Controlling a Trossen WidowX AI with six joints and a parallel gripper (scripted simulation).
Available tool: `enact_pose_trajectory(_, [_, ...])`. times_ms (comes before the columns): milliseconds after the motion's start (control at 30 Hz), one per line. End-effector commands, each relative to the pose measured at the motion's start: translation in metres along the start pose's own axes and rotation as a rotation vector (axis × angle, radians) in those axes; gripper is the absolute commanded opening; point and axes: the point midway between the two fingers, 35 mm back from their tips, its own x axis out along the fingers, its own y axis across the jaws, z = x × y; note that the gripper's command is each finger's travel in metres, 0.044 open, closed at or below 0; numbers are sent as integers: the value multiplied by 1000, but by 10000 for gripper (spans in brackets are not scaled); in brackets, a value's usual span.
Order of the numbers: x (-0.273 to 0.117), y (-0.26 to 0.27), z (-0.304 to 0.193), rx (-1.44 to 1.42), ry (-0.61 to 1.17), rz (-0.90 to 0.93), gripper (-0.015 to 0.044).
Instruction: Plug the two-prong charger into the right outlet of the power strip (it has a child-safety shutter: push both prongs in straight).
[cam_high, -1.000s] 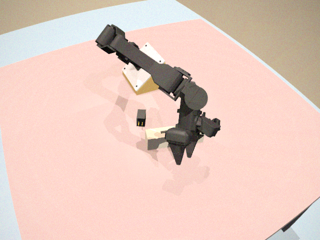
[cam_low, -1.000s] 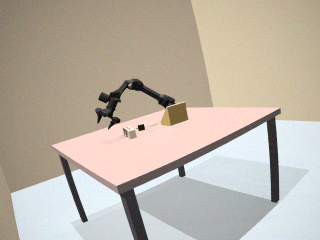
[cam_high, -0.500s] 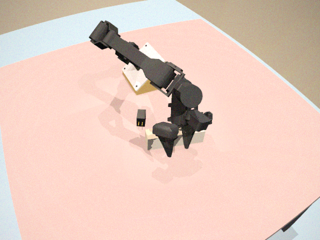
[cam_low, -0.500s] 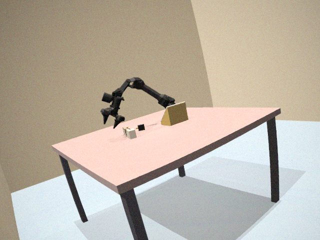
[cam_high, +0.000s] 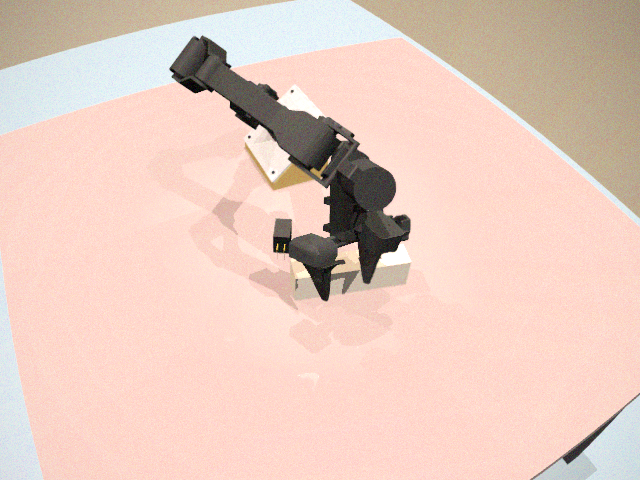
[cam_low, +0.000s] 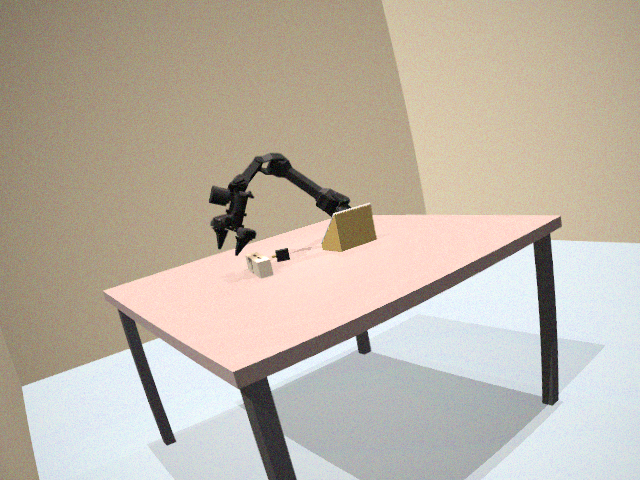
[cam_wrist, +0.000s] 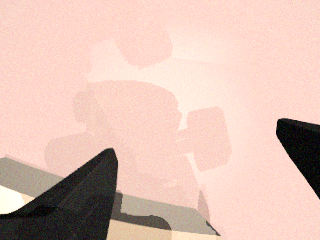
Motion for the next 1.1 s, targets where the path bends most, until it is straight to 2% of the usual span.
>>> enact_pose_trajectory(0, [-2,3,-13,58,23,30,440])
enact_pose_trajectory(1067, [-38,31,-130,546,314,174,440])
